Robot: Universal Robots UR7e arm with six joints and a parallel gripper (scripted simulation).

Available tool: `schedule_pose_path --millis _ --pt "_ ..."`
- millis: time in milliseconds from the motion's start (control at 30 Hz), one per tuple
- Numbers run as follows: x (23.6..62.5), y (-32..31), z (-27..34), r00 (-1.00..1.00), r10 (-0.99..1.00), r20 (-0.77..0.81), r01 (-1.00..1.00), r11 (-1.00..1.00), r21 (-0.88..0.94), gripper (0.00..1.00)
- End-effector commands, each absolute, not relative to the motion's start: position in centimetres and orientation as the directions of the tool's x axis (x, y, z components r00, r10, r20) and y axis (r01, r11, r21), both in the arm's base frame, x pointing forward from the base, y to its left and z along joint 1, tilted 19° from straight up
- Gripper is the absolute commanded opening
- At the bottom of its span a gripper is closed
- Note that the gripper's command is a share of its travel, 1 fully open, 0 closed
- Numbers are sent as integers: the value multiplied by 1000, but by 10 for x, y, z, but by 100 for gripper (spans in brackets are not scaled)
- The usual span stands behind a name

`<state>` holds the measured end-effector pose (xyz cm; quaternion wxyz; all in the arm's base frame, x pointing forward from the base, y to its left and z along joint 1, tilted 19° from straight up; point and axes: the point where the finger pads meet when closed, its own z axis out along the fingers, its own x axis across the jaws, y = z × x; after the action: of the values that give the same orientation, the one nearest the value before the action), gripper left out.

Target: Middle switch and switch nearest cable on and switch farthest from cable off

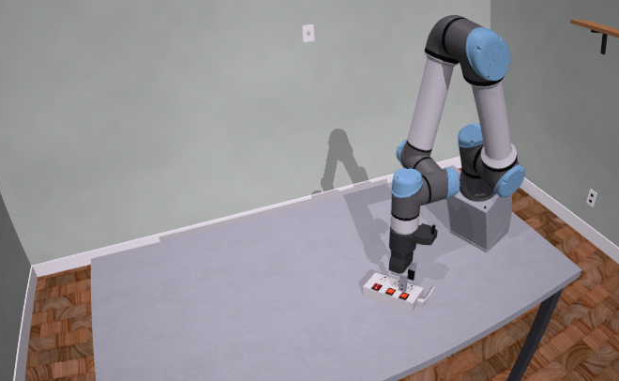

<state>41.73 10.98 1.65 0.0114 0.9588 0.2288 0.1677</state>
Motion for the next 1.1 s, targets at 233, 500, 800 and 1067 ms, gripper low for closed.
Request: schedule_pose_path --millis 233,500,800,1067 --pt "411 109 36 838 443 318 435 -895 100 100" --pt "404 108 55 838 443 318 435 -895 100 100" --pt "394 106 86 838 443 318 435 -895 100 100" --pt "388 105 101 838 443 318 435 -895 100 100"
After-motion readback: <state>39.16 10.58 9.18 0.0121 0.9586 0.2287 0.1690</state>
